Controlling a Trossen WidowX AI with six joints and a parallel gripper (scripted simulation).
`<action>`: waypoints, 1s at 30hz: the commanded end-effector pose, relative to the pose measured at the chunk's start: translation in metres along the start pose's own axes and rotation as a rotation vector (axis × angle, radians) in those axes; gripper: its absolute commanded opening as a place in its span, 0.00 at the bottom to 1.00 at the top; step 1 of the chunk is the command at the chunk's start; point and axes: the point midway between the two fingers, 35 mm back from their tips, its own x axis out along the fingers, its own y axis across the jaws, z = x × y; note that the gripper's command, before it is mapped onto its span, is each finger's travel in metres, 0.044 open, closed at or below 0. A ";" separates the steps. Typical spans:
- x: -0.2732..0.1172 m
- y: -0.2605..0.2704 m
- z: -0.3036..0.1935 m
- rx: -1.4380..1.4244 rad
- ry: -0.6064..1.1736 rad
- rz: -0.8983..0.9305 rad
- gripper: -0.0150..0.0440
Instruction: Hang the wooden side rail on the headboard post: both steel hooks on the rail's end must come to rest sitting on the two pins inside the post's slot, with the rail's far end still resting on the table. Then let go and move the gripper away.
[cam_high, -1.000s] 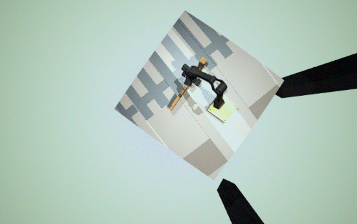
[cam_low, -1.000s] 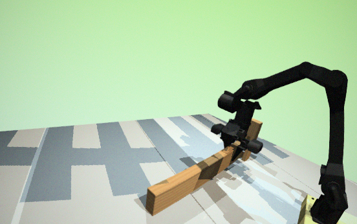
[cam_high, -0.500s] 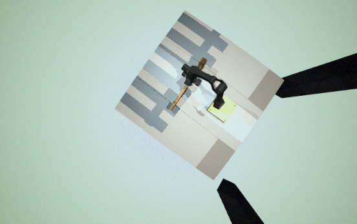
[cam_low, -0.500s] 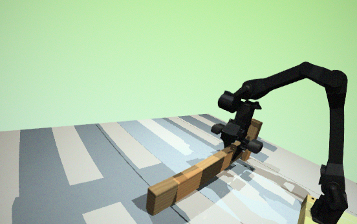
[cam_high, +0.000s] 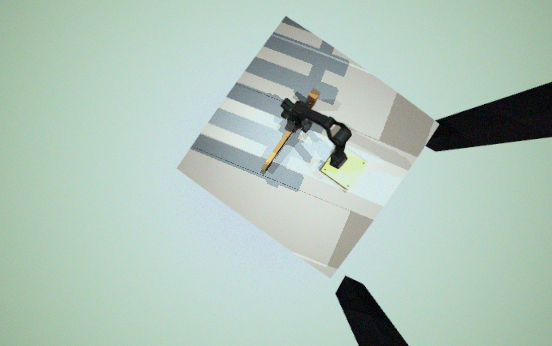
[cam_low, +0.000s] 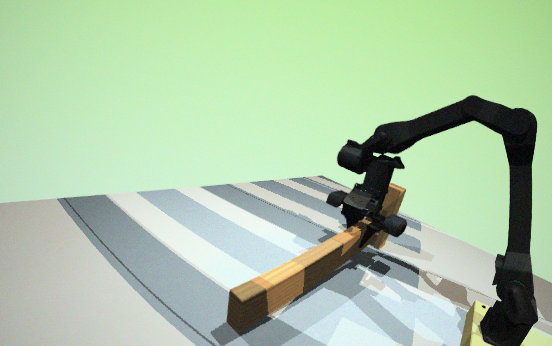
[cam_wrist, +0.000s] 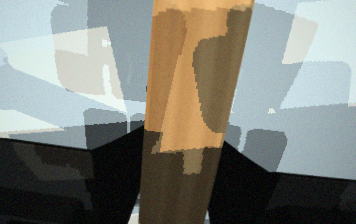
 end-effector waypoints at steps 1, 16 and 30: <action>-0.001 -0.001 -0.001 -0.003 0.000 -0.006 0.25; -0.001 0.000 -0.002 -0.003 0.000 -0.006 0.25; -0.002 -0.001 -0.003 -0.003 0.000 -0.006 0.25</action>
